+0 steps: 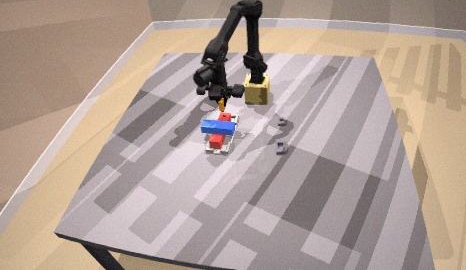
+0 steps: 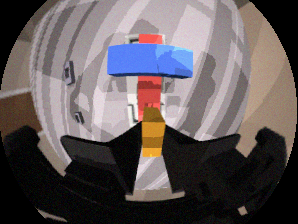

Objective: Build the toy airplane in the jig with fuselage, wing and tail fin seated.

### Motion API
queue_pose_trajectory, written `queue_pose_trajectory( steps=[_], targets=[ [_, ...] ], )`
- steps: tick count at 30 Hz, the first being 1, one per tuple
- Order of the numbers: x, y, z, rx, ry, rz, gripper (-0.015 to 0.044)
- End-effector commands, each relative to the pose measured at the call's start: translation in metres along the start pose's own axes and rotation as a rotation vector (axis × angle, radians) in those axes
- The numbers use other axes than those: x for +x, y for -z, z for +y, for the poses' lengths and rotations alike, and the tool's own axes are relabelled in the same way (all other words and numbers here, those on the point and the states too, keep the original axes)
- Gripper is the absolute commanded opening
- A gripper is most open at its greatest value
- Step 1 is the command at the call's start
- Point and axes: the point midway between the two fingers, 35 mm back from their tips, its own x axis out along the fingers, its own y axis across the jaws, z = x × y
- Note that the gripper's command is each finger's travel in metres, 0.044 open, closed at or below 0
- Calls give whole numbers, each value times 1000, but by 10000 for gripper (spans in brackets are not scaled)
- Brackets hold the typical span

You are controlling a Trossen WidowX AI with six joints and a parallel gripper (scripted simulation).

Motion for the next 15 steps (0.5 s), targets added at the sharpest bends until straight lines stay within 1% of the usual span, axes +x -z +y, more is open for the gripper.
queue_pose_trajectory(
  steps=[1, 15],
  targets=[
    [0, 0, 0, -6, -1, -2, 66],
    [21, -1, 0, -6, -1, -2, 66]
  ],
)
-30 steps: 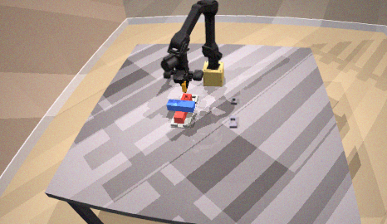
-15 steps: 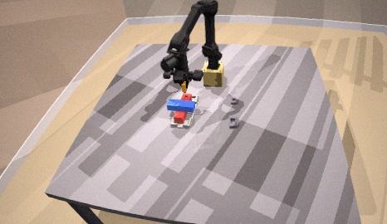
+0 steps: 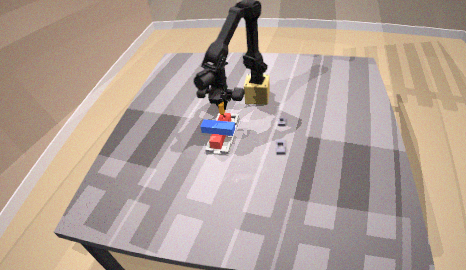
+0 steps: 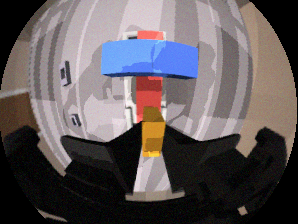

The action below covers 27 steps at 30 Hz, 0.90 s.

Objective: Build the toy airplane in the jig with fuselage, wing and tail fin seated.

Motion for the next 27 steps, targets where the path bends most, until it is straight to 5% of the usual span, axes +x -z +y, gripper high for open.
queue_pose_trajectory(
  steps=[1, 17, 27],
  targets=[
    [8, 1, 1, -5, -5, 6, 66],
    [26, 1, 1, -5, -5, 6, 66],
    [24, 1, 1, -2, -2, 4, 0]
  ],
)
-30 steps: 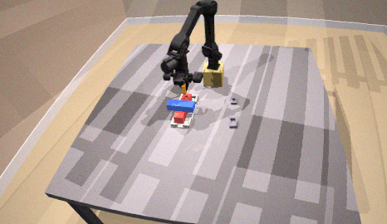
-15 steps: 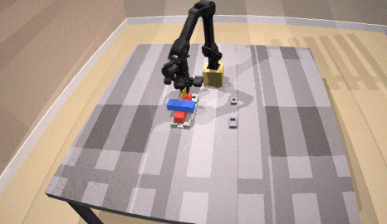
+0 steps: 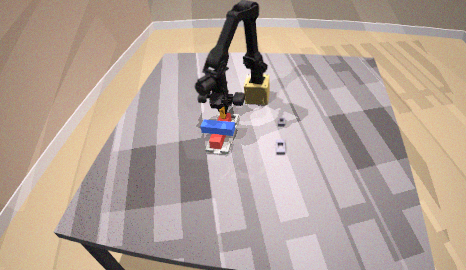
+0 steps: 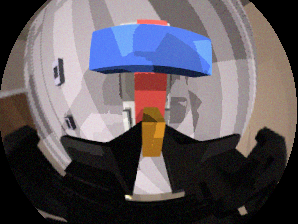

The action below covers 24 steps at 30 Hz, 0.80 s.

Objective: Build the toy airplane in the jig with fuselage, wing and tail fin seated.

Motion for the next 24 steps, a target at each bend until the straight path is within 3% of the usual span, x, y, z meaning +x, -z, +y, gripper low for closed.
queue_pose_trajectory(
  steps=[1, 10, 17, 22, 24],
  targets=[
    [0, 0, 0, 0, 1, -1, 26],
    [0, 0, 0, 0, 1, -1, 260],
    [-3, -1, 0, 0, 1, -1, 260],
    [-79, -2, -1, -2, -1, 0, 260],
    [-91, 0, 0, -2, -2, 0, 260]
  ],
)
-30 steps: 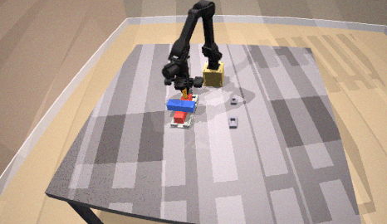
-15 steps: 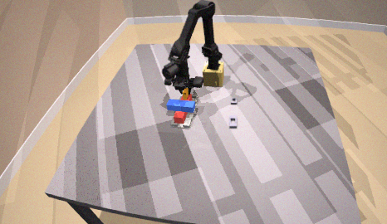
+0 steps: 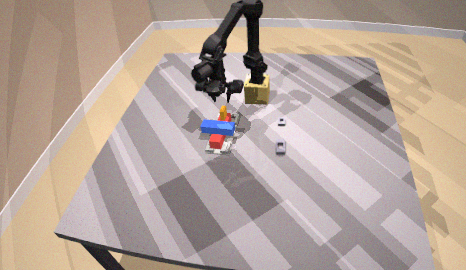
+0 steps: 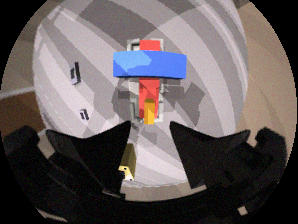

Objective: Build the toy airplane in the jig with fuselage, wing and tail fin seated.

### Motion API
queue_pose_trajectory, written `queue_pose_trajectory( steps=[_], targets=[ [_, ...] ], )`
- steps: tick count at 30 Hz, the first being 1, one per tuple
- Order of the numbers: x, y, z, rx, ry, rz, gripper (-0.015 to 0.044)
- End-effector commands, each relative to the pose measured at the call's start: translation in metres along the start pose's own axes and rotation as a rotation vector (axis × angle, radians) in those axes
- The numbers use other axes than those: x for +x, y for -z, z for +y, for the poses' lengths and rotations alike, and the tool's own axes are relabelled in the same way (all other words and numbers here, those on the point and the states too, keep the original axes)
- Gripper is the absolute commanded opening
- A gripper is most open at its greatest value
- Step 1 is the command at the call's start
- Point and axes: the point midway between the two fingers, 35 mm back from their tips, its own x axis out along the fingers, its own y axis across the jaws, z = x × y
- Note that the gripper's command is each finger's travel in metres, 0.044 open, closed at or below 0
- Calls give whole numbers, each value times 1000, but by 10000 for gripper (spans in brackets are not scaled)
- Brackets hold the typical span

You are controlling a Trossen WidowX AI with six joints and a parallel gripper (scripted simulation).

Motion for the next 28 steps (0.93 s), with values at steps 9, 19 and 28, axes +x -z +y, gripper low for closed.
queue_pose_trajectory(
  steps=[9, 19, 28],
  targets=[
    [-30, -4, -2, -7, 8, -19, 260],
    [-30, -3, -2, -7, 8, -19, 260],
    [-30, -3, -2, -7, 8, -19, 260]
  ],
)
